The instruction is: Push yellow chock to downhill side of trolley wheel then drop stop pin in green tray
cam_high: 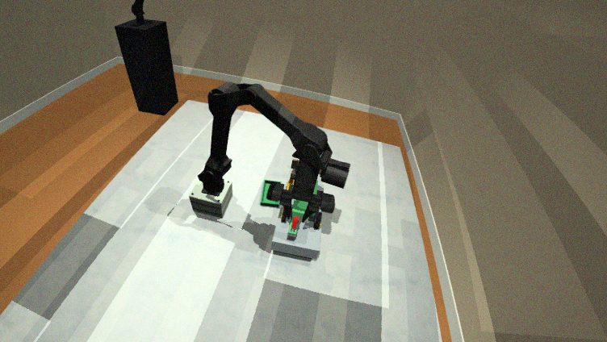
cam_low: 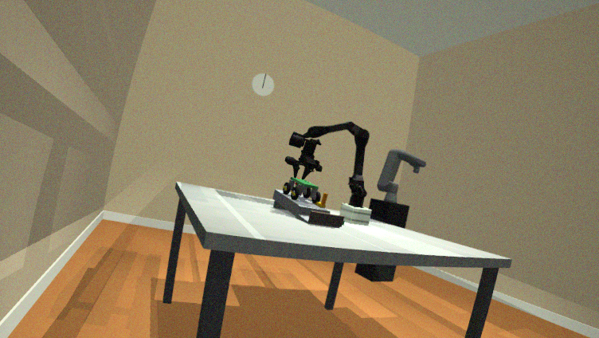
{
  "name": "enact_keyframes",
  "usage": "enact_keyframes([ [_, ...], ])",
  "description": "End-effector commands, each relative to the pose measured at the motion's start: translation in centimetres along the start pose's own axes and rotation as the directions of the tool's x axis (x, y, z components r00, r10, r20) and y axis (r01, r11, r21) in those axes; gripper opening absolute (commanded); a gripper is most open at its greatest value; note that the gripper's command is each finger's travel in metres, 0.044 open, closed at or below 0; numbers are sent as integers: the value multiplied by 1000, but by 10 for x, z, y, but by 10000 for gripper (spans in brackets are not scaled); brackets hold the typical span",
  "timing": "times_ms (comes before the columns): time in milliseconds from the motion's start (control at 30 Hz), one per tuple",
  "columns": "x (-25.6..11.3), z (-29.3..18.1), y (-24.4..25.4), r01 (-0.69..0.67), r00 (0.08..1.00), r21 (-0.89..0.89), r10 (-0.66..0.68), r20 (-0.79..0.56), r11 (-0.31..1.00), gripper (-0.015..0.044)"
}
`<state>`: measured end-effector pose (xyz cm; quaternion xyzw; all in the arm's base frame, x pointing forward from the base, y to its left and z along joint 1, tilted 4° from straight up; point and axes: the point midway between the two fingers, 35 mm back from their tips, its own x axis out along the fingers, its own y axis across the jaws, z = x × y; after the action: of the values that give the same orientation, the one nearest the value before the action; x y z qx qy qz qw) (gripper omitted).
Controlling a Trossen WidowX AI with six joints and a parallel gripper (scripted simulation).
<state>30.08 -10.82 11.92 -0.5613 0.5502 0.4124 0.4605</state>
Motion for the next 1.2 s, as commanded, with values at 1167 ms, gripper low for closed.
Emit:
enact_keyframes([
  [1167, 28, -1, 0, -2, 1000, -1, 2, -3, 1000, 0],
])
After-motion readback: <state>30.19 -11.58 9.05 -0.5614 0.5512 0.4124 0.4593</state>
